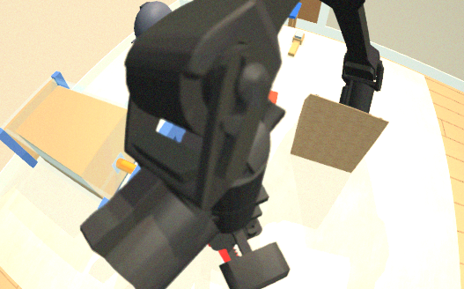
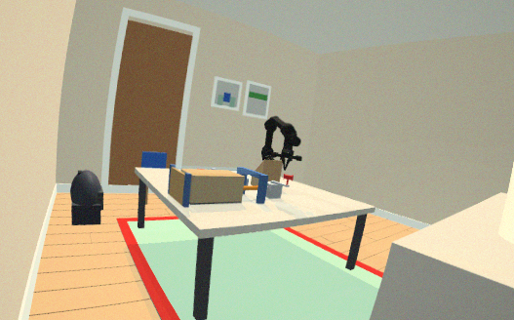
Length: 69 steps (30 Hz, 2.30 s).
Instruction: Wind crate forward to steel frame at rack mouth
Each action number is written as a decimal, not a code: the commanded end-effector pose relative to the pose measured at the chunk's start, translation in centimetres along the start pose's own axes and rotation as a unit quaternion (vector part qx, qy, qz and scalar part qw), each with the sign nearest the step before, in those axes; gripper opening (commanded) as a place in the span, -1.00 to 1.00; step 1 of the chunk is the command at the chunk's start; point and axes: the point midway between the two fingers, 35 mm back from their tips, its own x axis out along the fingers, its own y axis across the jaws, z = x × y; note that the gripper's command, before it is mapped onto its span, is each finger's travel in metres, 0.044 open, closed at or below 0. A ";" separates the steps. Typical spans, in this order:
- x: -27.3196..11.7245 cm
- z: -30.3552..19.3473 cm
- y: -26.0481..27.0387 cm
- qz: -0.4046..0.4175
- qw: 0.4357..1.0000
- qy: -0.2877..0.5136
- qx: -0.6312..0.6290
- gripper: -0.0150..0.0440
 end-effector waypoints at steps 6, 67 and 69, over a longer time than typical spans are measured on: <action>0.7 -0.6 -0.1 0.000 1.000 0.003 -0.002 -0.49; -2.8 2.2 0.1 0.000 1.000 0.002 0.001 -0.49; -3.5 2.1 0.1 0.000 1.000 0.002 0.001 -0.49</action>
